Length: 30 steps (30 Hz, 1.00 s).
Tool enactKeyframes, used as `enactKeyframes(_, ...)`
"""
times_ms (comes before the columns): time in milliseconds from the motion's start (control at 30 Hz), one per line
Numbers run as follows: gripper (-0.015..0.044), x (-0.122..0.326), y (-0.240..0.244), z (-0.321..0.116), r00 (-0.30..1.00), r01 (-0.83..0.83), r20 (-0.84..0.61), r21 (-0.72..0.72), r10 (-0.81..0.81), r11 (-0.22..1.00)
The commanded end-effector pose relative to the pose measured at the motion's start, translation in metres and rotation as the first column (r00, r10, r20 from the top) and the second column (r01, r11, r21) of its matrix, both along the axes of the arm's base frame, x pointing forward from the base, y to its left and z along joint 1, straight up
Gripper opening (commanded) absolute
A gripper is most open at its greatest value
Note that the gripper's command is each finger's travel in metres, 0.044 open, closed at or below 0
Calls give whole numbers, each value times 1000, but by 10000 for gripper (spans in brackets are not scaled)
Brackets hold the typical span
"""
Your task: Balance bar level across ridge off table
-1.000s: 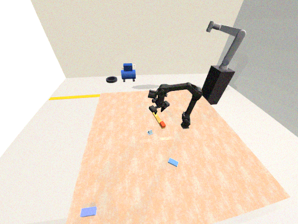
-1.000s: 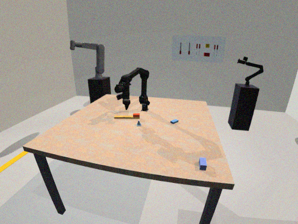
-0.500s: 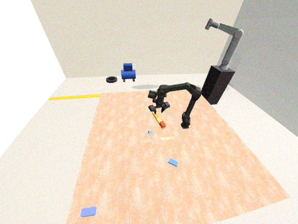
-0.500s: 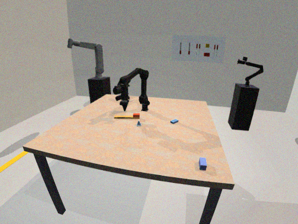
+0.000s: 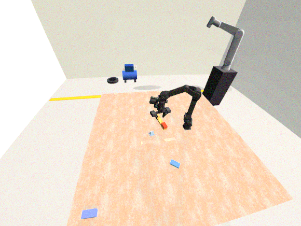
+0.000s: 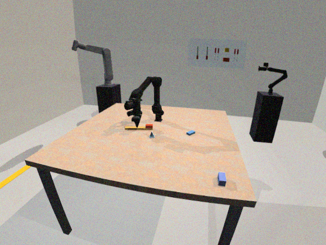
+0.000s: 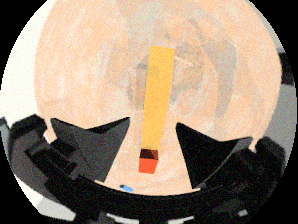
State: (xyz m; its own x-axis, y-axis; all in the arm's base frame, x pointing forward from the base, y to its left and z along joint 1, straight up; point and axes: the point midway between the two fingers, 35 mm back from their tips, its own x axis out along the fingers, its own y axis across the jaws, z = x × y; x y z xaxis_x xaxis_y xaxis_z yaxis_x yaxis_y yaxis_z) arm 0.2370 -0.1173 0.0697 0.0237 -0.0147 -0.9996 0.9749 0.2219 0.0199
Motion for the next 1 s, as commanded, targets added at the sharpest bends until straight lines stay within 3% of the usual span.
enactKeyframes(0,315,-1,1,-7,1000,6,-3,5,-6,1000)
enactKeyframes(800,315,-1,1,-24,1000,6,-3,5,-6,1000)
enactKeyframes(967,184,-1,1,-24,1000,0,-5,3,0,1000)
